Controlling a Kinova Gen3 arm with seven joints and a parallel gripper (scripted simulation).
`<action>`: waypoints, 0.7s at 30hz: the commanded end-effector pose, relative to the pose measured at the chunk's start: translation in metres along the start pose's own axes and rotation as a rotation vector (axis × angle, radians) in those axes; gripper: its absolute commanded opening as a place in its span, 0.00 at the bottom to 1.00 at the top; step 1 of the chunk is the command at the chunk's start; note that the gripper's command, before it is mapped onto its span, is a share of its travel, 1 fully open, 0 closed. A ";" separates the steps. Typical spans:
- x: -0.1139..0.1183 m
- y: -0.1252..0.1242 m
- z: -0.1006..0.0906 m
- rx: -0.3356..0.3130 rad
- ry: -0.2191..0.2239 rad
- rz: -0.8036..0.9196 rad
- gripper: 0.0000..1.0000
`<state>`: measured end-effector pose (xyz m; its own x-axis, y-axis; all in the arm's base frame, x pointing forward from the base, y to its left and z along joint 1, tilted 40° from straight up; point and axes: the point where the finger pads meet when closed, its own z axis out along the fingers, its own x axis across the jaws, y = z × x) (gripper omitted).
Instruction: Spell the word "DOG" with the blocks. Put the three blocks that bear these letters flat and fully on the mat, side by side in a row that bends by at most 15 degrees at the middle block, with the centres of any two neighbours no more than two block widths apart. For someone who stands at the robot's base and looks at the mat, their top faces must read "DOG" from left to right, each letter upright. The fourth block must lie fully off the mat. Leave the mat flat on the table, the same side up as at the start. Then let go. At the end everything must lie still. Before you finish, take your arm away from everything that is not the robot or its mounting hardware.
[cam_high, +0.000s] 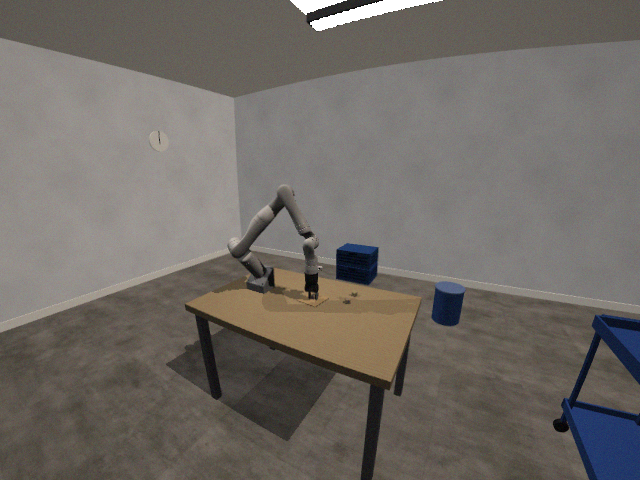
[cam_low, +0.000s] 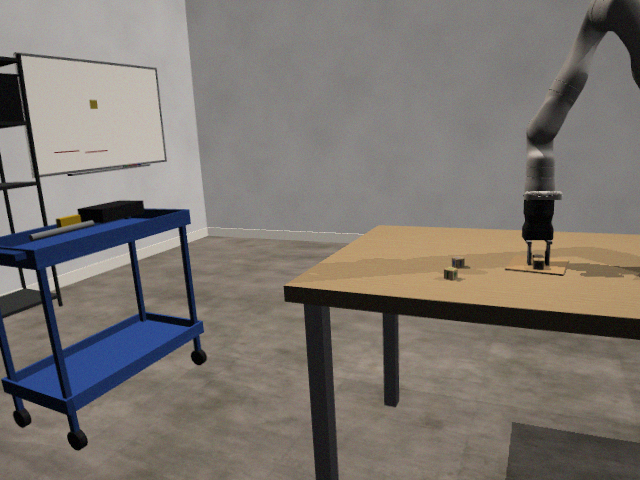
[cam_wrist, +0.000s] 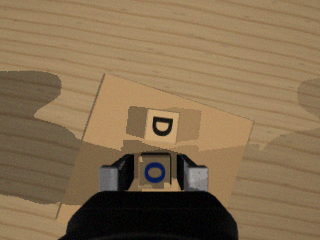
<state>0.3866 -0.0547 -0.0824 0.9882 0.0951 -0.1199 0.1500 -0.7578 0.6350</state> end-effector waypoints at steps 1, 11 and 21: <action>0.001 0.000 -0.001 0.001 0.002 0.000 0.79; 0.001 0.000 -0.001 0.001 0.002 0.000 0.49; 0.001 0.000 -0.001 0.001 0.002 0.000 0.49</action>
<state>0.3866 -0.0547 -0.0824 0.9882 0.0951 -0.1199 0.1500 -0.7578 0.6350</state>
